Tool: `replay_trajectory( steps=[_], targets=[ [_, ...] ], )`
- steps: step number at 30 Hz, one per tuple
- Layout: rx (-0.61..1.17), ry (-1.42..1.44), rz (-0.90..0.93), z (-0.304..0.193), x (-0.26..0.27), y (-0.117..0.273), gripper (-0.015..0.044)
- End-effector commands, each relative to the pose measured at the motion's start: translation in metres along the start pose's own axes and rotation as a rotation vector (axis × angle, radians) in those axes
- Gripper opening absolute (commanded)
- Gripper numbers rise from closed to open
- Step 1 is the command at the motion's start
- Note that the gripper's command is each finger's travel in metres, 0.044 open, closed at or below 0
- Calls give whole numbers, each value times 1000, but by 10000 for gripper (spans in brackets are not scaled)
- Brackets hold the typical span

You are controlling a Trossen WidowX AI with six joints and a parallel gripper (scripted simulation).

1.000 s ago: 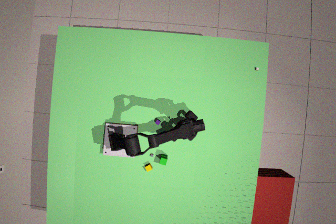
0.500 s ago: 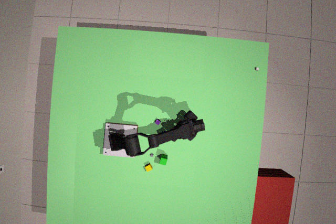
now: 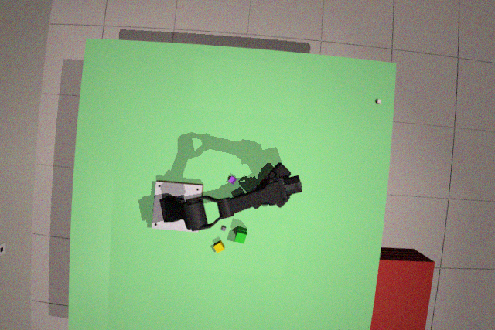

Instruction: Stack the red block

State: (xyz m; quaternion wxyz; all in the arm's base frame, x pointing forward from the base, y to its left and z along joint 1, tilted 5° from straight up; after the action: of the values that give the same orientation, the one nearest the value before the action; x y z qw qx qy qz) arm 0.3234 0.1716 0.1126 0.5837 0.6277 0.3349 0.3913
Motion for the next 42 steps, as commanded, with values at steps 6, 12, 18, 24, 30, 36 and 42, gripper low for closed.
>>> replay_trajectory(
  steps=[6, 12, 18, 24, 30, 36, 42],
  targets=[
    [-7, -3, 5, 0, 1, 40, 0],
    [-7, -3, 5, 0, 1, 73, 0],
    [-7, -3, 5, 0, 1, 104, 0],
    [-7, -3, 5, 0, 1, 116, 0],
    [-8, -3, 4, 2, -2, 117, 0],
    [-11, -3, -1, 23, -33, 118, 0],
    [-13, -3, -5, 41, -65, 118, 0]
  ],
)
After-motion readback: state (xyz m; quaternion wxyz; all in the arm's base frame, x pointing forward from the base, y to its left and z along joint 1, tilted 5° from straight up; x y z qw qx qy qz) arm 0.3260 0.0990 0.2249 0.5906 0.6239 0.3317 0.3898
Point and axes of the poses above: the point midway between the two fingers, 35 mm back from their tips, its own y axis back along the fingers, its own x axis across the jaws, z = x × y, the point moved 9 cm from there along y, back along the fingers, and after that the axes turned 1 degree about y, right-handed, at the moved point
